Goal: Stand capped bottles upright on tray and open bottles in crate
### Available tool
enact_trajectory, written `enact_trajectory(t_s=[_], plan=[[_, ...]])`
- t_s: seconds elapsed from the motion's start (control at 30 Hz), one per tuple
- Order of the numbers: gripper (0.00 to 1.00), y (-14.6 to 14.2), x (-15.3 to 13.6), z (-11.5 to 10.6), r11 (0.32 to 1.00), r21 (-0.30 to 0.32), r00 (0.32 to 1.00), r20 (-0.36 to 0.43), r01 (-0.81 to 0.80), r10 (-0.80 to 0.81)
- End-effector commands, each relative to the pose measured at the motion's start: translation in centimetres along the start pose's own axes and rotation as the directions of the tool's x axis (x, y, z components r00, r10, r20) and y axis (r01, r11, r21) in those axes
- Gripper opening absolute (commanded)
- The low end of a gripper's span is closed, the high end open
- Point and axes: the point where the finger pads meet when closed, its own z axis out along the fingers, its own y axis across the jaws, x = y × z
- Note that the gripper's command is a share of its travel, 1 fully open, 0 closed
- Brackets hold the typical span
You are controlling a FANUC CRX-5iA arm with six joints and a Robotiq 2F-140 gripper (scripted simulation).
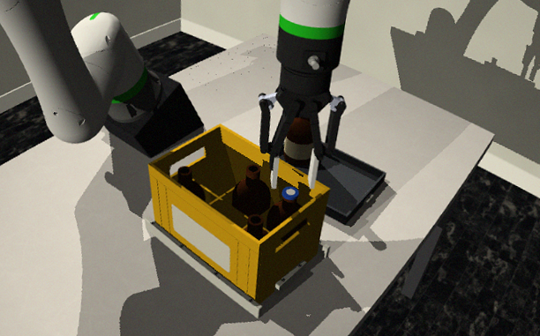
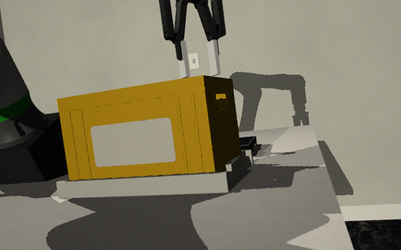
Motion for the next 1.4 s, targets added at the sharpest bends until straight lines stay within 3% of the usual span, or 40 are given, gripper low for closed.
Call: enact_trajectory(t_s=[0.0,1.37], plan=[[0.38,0.0,0.0,0.4,1.000,0.000,1.000,0.000,0.000,0.000],[0.38,0.0,0.0,5.3,1.000,0.000,1.000,0.000,0.000,0.000]])
